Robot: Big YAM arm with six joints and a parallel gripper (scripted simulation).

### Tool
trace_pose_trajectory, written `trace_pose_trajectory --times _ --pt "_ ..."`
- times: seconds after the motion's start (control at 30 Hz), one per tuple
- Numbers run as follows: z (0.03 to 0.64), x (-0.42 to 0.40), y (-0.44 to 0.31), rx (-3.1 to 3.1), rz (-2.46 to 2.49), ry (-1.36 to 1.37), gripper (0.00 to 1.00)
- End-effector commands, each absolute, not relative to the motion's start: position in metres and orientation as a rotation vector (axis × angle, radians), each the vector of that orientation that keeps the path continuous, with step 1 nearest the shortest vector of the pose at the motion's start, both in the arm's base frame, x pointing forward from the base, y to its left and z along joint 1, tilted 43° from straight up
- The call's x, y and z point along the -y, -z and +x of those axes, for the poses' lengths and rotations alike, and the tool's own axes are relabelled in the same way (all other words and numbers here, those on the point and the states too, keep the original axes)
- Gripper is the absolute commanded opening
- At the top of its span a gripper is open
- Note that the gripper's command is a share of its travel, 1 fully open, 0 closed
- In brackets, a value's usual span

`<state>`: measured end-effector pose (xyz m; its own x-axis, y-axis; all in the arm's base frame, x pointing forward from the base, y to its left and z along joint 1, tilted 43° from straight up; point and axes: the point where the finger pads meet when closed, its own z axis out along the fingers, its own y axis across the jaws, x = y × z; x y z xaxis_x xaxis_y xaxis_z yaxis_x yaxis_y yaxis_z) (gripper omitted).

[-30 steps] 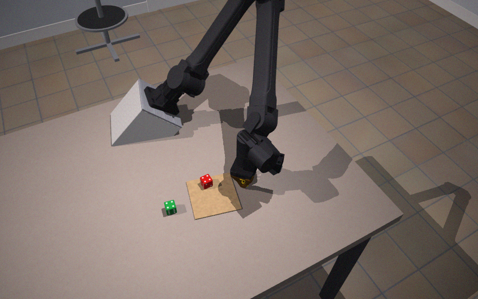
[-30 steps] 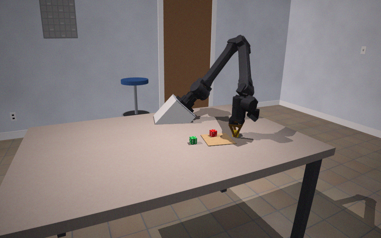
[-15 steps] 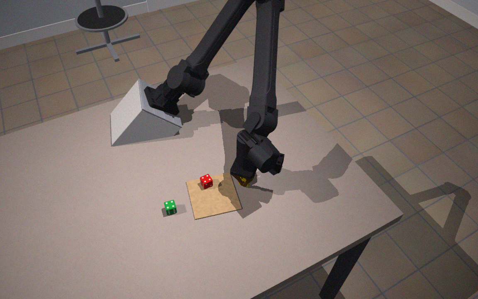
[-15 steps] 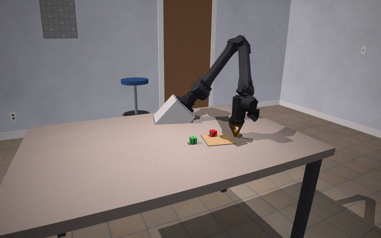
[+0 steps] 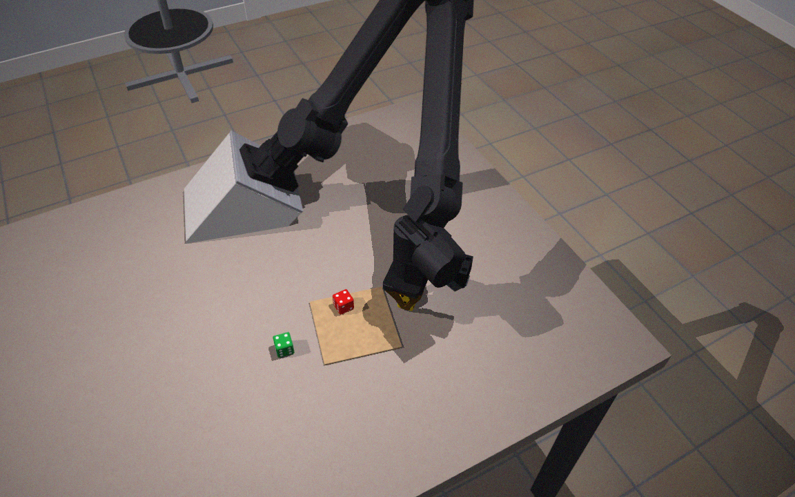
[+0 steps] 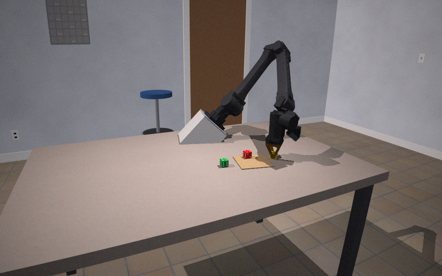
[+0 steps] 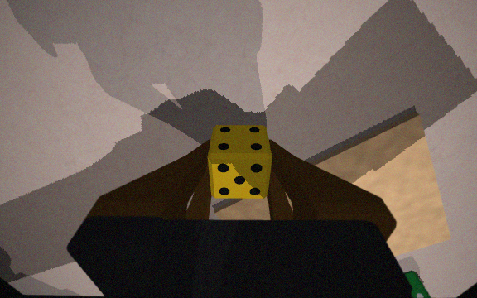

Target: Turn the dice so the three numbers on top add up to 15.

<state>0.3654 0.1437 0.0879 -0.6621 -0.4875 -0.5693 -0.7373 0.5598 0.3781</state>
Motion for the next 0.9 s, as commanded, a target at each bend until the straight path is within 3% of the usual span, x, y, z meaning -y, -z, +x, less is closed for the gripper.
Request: trace_pose_trajectory --times 0.0,0.4,0.87 --pt "0.368 -0.148 -0.086 -2.402 -0.993 -0.858 0.26" --pt "0.370 -0.141 -0.089 -2.403 -0.987 -0.852 0.26" --pt "0.370 -0.088 -0.162 -2.356 -0.988 -0.807 0.26"
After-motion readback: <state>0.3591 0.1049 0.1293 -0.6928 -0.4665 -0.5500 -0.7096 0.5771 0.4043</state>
